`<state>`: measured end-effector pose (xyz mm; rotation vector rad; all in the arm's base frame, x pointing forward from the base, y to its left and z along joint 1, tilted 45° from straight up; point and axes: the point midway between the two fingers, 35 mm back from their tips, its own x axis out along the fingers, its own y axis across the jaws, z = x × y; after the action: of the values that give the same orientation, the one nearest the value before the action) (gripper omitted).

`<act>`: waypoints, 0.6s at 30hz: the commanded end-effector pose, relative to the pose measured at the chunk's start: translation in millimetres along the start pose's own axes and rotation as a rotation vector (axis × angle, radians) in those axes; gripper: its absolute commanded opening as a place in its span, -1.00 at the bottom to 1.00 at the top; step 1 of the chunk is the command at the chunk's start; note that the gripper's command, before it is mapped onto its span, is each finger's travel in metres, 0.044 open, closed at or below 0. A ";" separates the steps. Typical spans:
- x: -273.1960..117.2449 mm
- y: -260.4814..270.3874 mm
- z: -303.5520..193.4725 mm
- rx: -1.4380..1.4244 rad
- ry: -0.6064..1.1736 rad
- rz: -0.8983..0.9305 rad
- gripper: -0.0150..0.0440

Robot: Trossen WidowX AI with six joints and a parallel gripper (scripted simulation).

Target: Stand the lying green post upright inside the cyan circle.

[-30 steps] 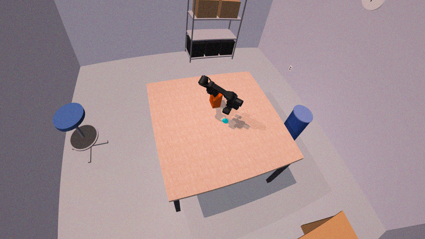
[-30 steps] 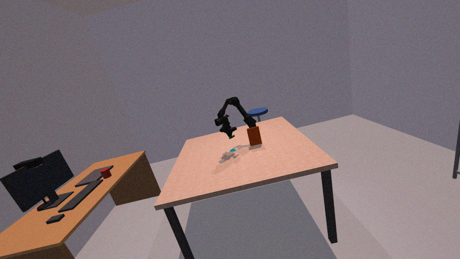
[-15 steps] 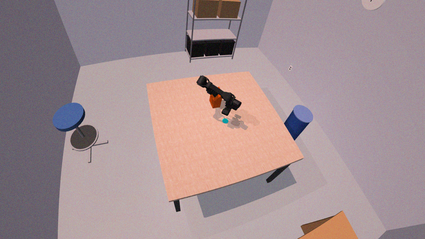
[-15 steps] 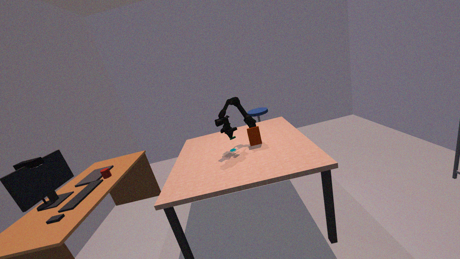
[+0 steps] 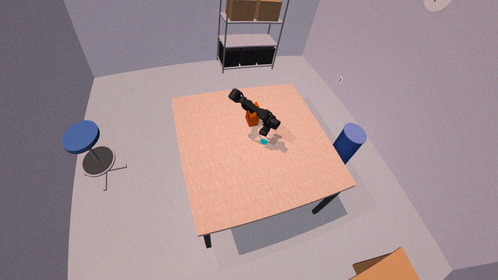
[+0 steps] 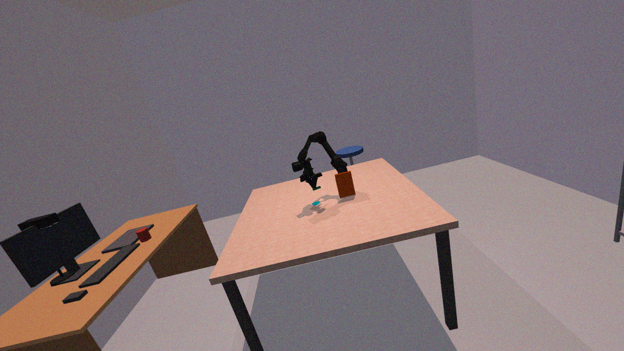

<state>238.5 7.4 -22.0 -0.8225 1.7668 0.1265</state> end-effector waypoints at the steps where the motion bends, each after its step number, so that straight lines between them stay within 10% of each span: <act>1: 0.7 0.9 0.0 -0.001 -0.030 0.026 -0.42; 18: 8.1 3.1 -0.9 0.003 -0.115 0.104 -0.42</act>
<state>234.8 4.9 -29.7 -0.7265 1.7211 0.2123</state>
